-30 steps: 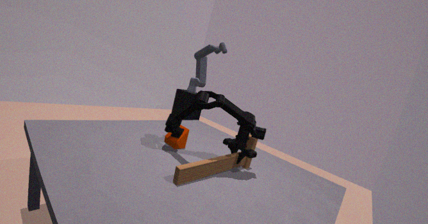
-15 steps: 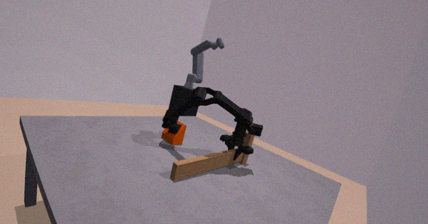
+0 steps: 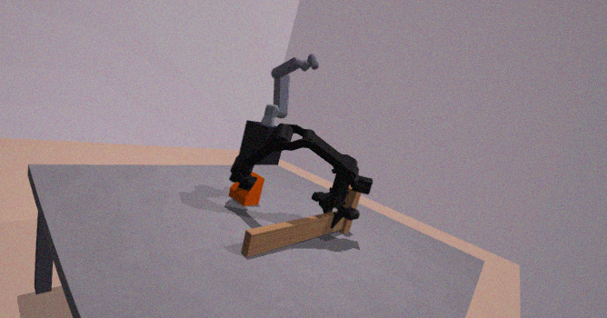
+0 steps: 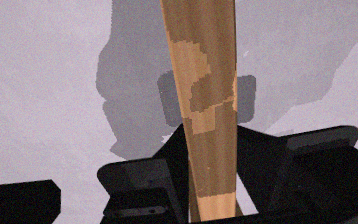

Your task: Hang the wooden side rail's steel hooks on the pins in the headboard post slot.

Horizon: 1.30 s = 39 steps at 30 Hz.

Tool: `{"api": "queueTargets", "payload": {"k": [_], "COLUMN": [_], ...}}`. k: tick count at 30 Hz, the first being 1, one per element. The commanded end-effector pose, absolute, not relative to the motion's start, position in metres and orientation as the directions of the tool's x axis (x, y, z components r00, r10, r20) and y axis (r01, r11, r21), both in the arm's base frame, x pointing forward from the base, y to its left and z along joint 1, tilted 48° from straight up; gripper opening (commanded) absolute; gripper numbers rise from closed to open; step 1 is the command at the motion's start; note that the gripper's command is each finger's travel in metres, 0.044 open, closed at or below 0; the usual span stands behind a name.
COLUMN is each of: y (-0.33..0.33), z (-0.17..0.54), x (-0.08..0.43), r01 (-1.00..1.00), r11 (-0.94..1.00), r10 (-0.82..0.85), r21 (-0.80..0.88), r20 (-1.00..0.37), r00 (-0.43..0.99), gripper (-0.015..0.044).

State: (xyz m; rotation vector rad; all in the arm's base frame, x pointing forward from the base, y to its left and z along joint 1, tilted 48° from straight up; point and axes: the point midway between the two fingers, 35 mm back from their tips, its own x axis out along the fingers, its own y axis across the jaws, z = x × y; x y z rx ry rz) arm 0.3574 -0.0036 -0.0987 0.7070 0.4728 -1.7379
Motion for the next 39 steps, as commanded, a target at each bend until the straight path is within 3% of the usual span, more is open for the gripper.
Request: {"api": "queueTargets", "payload": {"k": [1, 20, 36, 39], "y": [-0.001, -0.003, 0.006, 0.021], "z": [-0.100, -0.102, -0.090, -0.077], "x": [0.358, 0.357, 0.360, 0.363], "r01": [0.961, 0.961, 0.961, 0.961], "r11": [-0.271, -0.271, -0.273, -0.272], "r10": [-0.714, -0.714, -0.716, -0.714], "r21": [0.047, 0.047, 0.045, 0.046], "r20": [-0.679, -0.679, -0.676, -0.680], "r00": [-0.169, -0.169, -0.171, -0.169], "gripper": [0.0000, 0.0000, 0.0420, 0.0440]}}
